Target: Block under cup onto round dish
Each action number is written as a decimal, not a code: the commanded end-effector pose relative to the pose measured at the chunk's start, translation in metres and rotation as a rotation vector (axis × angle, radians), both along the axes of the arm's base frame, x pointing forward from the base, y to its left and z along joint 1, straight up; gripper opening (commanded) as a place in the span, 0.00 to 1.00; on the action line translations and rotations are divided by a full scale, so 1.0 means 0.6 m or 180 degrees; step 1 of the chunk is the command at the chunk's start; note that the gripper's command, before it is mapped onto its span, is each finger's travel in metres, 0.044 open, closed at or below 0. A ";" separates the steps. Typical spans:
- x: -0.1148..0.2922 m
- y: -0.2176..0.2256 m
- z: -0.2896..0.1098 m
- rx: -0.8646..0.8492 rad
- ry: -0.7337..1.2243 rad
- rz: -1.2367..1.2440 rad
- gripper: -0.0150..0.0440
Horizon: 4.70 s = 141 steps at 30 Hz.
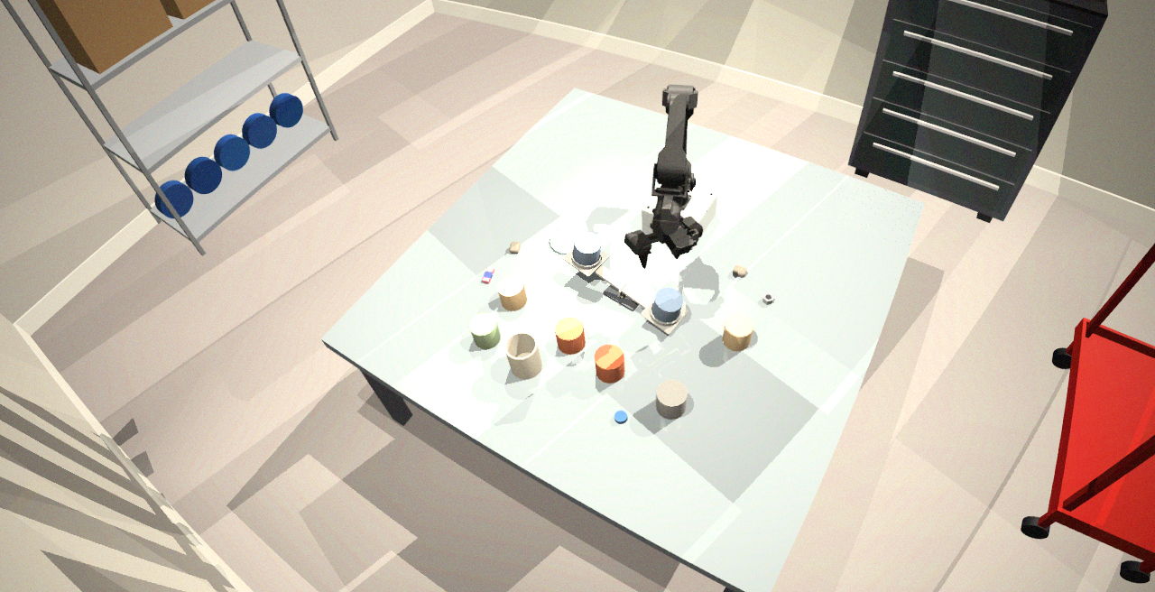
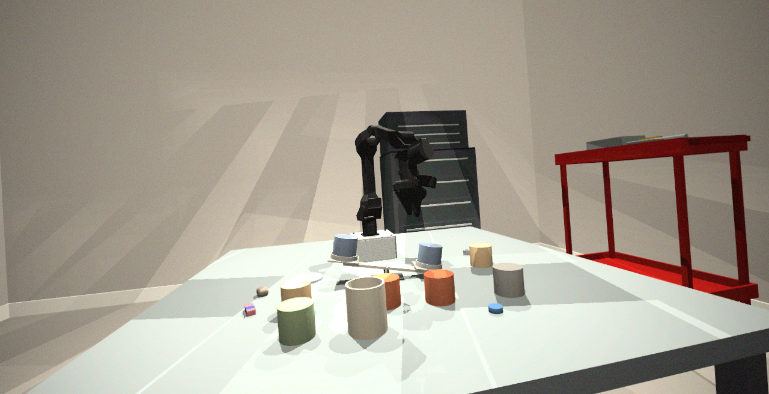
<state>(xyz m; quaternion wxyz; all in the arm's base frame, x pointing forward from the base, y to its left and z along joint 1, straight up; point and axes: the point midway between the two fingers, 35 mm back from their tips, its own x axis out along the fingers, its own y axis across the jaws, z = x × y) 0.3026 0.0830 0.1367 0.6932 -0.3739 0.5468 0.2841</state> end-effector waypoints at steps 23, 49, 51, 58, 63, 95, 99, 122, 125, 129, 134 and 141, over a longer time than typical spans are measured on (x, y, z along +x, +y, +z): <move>0.060 0.055 -0.117 -0.0094 0.0662 0.1291 1.00; 0.064 0.057 -0.186 -0.0094 0.0663 0.1291 1.00; 0.064 0.057 -0.191 -0.0094 0.0663 0.1291 1.00; 0.063 0.056 -0.210 -0.0094 0.0663 0.1291 1.00; 0.063 0.056 -0.219 -0.0094 0.0663 0.1291 1.00; 0.069 0.058 -0.179 -0.0094 0.0662 0.1291 0.25; 0.070 0.059 -0.171 -0.0094 0.0661 0.1291 0.25; 0.072 0.059 -0.123 -0.0094 0.0660 0.1291 0.25; 0.072 0.059 -0.117 -0.0094 0.0660 0.1291 0.25; 0.072 0.059 -0.108 -0.0094 0.0660 0.1291 0.25; 0.071 0.059 -0.097 -0.0094 0.0660 0.1291 0.25; 0.070 0.059 -0.082 -0.0094 0.0660 0.1291 0.25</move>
